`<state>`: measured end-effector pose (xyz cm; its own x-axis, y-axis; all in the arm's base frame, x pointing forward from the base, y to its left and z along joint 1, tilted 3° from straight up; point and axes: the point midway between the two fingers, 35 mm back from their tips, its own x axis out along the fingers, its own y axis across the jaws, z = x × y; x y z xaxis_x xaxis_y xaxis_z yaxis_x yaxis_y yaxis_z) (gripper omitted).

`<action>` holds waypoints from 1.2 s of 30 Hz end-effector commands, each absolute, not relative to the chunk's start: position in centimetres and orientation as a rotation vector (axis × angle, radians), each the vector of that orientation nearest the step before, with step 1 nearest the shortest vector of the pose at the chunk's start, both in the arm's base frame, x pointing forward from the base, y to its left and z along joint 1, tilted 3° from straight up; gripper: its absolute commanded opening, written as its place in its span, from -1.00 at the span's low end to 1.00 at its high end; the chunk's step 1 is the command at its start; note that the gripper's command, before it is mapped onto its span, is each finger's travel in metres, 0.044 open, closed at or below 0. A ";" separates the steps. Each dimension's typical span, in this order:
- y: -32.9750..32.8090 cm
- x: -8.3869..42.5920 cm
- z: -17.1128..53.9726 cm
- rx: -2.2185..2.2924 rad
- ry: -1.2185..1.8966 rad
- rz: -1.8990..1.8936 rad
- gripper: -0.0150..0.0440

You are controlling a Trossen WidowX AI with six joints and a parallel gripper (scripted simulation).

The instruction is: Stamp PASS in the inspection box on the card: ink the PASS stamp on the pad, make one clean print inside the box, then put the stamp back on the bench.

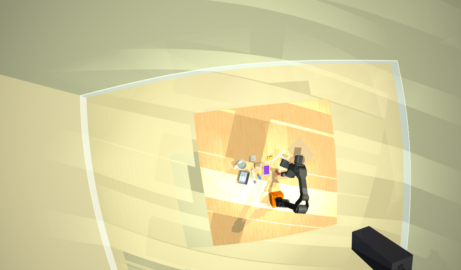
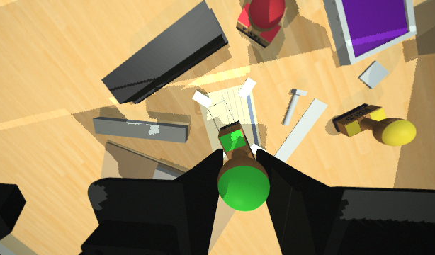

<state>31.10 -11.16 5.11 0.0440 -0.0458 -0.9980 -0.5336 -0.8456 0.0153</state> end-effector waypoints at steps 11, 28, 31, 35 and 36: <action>-3.7 35.7 5.1 -1.964 0.572 1.858 -0.49; 6.4 38.5 4.7 -1.959 0.563 1.853 -0.49; 6.4 38.5 4.7 -1.959 0.563 1.853 -0.49; 6.4 38.6 4.2 -1.959 0.563 1.853 -0.49; 6.4 38.6 4.0 -1.959 0.563 1.853 -0.49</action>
